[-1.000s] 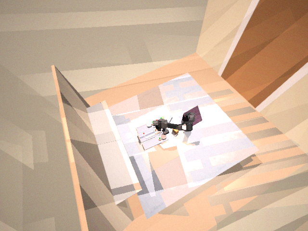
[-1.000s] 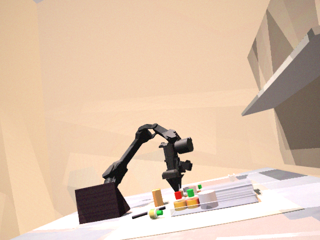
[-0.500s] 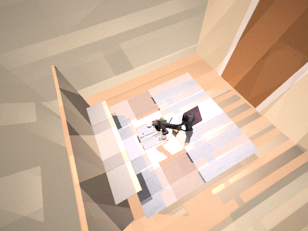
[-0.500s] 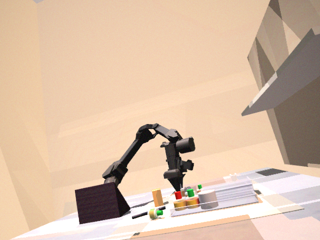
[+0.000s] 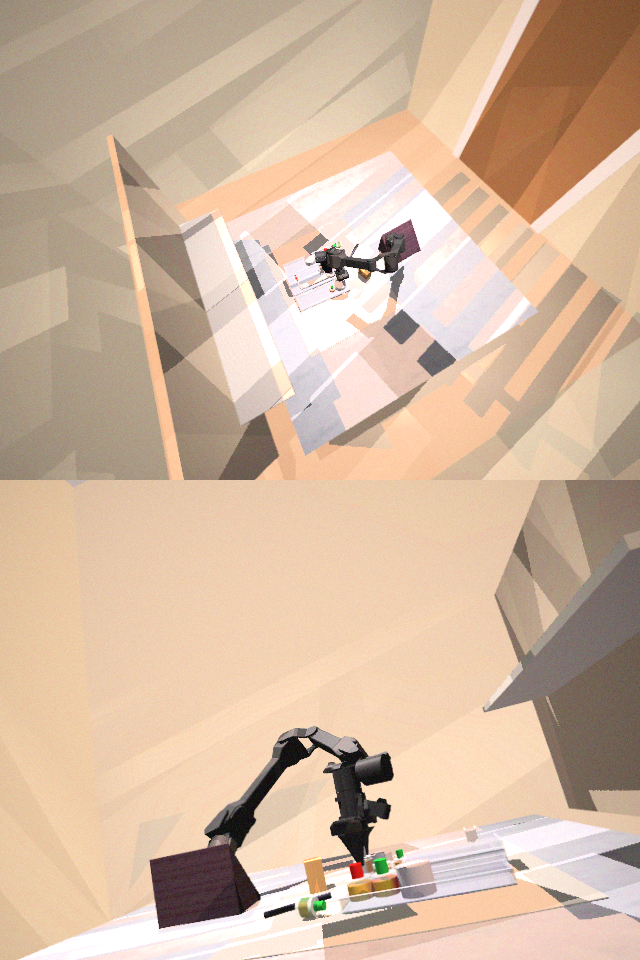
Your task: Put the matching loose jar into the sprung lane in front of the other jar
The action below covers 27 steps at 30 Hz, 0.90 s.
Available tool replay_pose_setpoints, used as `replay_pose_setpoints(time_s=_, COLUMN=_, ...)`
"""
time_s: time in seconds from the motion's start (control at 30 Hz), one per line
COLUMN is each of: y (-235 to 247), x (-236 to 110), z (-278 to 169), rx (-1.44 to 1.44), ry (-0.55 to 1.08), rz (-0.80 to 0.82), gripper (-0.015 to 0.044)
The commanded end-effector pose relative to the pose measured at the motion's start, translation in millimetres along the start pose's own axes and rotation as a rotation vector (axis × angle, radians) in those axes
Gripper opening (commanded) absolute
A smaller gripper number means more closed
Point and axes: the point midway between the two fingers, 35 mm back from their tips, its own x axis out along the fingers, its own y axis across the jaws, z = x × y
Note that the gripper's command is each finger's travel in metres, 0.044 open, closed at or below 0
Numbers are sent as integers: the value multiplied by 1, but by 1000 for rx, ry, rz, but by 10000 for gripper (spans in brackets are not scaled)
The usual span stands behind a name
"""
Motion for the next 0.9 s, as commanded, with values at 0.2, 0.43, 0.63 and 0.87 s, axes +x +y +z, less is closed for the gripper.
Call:
replay_pose_setpoints(time_s=0.2, y=3, x=-7, z=14, rx=-19, ry=-29, rz=0, gripper=0)
replay_pose_setpoints(time_s=0.43, y=3, x=-7, z=15, rx=-19, ry=-29, rz=0, gripper=0)
replay_pose_setpoints(time_s=0.63, y=2, x=-6, z=15, rx=-19, ry=-29, rz=0, gripper=0)
replay_pose_setpoints(time_s=0.87, y=2, x=-6, z=15, rx=-19, ry=-29, rz=0, gripper=0)
